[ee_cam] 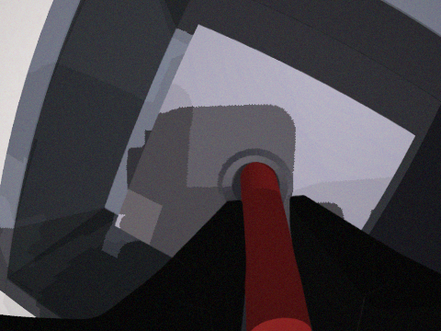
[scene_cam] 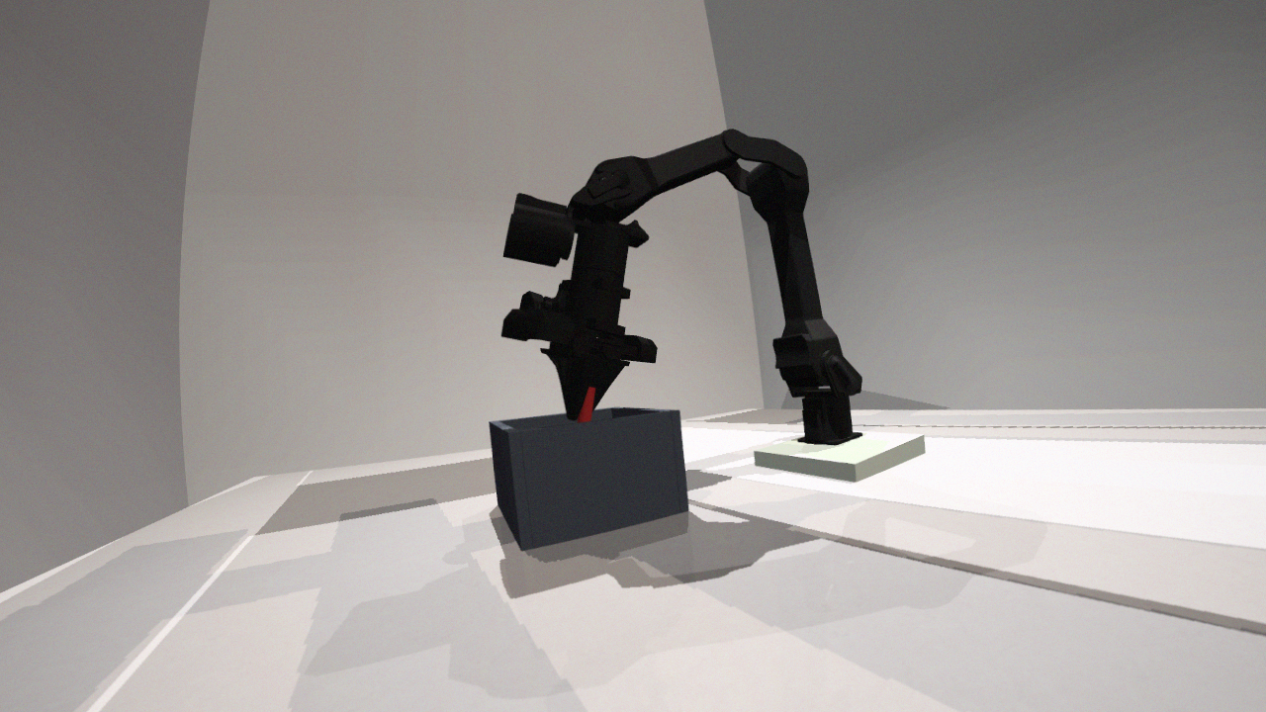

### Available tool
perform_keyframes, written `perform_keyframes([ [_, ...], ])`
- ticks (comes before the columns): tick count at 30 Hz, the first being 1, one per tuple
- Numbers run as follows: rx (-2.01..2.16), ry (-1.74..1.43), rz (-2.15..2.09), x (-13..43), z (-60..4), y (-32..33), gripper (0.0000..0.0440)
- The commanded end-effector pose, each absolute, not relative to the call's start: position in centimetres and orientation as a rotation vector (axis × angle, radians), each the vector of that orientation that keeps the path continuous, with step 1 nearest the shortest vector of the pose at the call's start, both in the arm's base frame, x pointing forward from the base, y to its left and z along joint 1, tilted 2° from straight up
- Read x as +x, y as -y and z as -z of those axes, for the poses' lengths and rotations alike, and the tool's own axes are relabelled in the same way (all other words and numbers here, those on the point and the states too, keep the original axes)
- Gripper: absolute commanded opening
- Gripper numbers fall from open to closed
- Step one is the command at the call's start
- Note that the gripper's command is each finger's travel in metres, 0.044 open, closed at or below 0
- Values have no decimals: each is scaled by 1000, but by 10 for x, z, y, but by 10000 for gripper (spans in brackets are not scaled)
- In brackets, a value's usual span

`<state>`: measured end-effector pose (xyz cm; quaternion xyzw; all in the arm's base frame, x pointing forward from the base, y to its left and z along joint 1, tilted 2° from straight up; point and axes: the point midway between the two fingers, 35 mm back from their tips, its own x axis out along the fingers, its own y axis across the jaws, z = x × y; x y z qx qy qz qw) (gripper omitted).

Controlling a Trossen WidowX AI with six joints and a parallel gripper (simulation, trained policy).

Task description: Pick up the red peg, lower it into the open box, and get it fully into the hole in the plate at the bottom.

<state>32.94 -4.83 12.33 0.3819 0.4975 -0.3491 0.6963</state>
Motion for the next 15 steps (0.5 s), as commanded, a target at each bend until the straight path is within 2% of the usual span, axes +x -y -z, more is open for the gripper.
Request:
perform_keyframes([
  [1,837,-1142,780,334,-111,51,116],
  [3,820,-1163,783,335,-107,54,156],
  [4,817,-1167,783,336,-105,54,160],
  [15,784,-1177,761,357,-112,64,160],
])
